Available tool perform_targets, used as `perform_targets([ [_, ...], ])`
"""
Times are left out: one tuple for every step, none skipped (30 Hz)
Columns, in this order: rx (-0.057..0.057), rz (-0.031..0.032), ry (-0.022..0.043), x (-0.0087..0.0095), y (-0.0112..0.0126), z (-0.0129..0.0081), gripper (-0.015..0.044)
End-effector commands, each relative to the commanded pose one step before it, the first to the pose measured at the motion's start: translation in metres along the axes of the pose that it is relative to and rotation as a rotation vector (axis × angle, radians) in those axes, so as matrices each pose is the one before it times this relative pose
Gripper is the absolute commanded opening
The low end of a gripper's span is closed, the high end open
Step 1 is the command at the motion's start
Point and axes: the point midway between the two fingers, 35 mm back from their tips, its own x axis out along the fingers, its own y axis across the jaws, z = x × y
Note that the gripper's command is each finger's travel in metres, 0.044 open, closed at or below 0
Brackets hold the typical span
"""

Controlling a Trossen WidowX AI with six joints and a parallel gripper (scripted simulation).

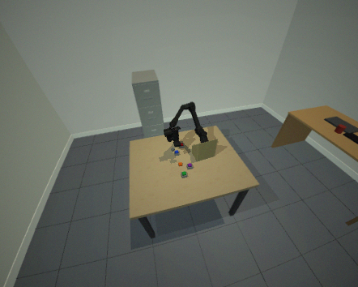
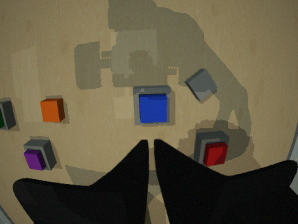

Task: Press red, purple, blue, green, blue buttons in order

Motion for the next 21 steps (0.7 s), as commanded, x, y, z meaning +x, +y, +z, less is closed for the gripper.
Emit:
perform_targets([
  [-0.0128,-0.01045,0.00224,0.00024,-0.00881,-0.00098,0.0020],
  [-0.0009,0.00004,0.00014,0.00123,0.00005,0.00011,0.0020],
  [-0.0026,0.00006,0.00042,0.00370,0.00012,0.00031,0.0020],
  [-0.0043,-0.00012,0.00067,0.00615,0.00011,0.00039,0.0020],
  [-0.0040,-0.00014,0.00065,0.00865,0.00010,0.00038,0.0020],
  [-0.0005,0.00002,0.00015,0.01122,0.00007,0.00021,0.0020],
  [0.0020,-0.00043,-0.00031,0.01117,-0.00014,-0.00021,0.0020],
  [0.0021,-0.00094,-0.00038,0.00858,-0.00032,-0.00051,0.0020],
  [0.0035,-0.00065,-0.00062,0.00612,-0.00025,-0.00049,0.0020],
  [0.0033,-0.00032,-0.00058,0.00367,-0.00014,-0.00033,0.0020],
  [0.0012,-0.00012,-0.00021,0.00122,-0.00005,-0.00012,0.0020],
  [0.0000,0.00000,0.00000,0.00000,0.00000,0.00000,0.0020],
  [0.0000,0.00000,0.00000,0.00000,0.00000,0.00000,0.0020],
  [0.0000,0.00000,0.00000,0.00000,0.00000,0.00000,0.0020],
  [0.0000,0.00002,0.00001,0.00027,0.00001,0.00002,0.0020],
  [0.0000,0.00006,0.00003,0.00079,0.00003,0.00005,0.0020],
  [0.0000,0.00010,0.00004,0.00132,0.00004,0.00007,0.0020],
  [0.0000,0.00010,0.00004,0.00163,0.00004,0.00008,0.0020],
  [0.0000,0.00008,0.00004,0.00163,0.00004,0.00007,0.0020],
  [0.0000,0.00006,0.00003,0.00162,0.00003,0.00006,0.0020],
  [0.0000,0.00004,0.00003,0.00162,0.00002,0.00005,0.0020],
])
